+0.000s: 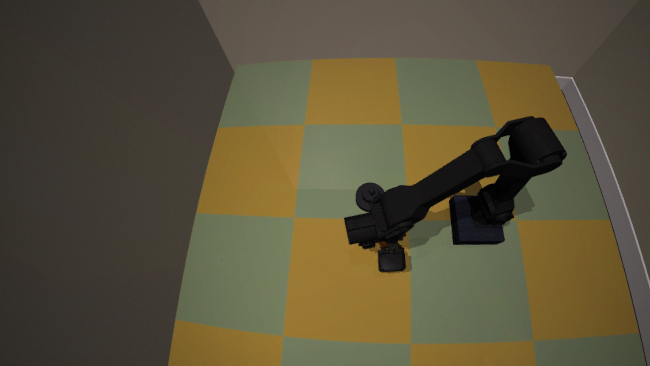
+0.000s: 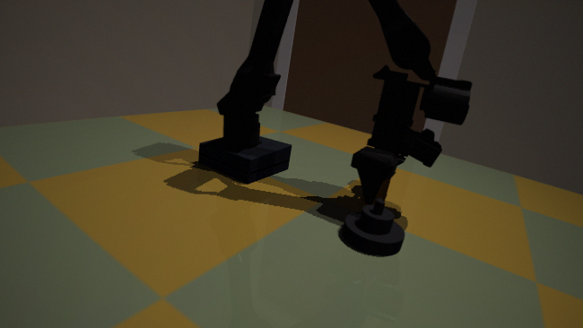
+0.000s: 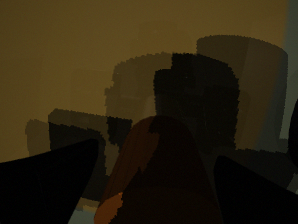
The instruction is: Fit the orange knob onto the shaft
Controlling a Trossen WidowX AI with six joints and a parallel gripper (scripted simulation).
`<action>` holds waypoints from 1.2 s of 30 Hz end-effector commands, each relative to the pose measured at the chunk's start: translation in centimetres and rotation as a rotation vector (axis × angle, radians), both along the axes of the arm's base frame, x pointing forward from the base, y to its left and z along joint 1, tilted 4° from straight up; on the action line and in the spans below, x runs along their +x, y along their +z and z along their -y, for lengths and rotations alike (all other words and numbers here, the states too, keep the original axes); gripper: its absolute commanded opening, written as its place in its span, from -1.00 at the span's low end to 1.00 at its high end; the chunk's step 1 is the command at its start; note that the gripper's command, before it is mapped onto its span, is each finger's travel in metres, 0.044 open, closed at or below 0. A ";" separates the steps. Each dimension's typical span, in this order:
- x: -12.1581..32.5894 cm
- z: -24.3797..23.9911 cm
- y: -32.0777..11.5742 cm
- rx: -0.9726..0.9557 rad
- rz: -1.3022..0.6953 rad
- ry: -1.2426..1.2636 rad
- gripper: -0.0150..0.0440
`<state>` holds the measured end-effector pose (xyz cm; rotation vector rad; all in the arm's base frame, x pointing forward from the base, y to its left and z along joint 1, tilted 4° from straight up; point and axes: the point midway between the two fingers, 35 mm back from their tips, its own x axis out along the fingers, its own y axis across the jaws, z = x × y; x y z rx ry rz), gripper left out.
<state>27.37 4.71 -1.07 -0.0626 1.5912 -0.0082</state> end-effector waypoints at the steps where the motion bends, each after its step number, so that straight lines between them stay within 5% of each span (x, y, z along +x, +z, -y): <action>1: 0.0 0.1 -0.1 -0.003 0.000 0.005 0.29; 9: 0.0 0.1 -0.1 -0.003 0.000 0.005 -0.03; 14: 0.4 -0.1 1.2 -0.003 0.000 0.005 -0.47; 36: 0.8 -1.3 13.8 -0.002 0.001 0.005 -0.49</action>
